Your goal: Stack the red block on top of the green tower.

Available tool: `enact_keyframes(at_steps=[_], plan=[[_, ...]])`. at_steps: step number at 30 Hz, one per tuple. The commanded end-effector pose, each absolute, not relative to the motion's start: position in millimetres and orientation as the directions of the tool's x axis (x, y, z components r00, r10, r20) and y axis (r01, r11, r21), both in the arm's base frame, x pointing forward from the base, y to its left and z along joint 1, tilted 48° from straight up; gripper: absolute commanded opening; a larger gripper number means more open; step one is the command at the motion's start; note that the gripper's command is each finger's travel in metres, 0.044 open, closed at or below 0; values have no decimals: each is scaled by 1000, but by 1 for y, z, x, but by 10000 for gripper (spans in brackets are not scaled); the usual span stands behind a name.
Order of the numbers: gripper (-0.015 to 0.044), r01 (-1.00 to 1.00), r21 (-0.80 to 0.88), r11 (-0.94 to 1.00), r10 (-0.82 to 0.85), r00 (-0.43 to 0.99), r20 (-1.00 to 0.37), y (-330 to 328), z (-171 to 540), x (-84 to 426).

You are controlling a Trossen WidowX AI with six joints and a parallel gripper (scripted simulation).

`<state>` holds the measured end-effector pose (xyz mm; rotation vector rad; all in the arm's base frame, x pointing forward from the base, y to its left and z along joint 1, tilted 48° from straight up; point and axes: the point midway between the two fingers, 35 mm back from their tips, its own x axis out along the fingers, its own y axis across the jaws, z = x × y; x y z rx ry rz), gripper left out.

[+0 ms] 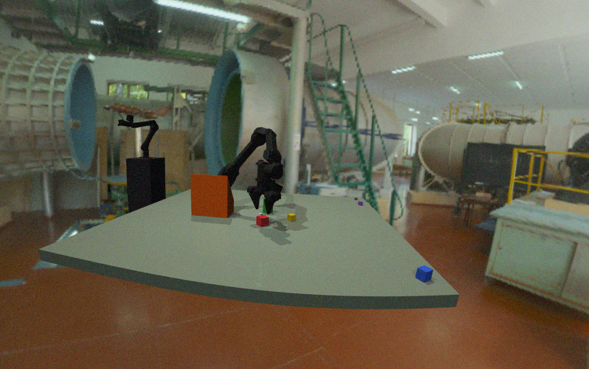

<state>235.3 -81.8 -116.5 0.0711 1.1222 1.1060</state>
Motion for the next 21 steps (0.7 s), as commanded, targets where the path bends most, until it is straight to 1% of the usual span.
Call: enact_keyframes(at_steps=[1,21], plan=[[440,-665,551,504,737,-1,-676,-76,-122,235],[440,-665,551,505,737,-1,-676,-56,-141,236]])
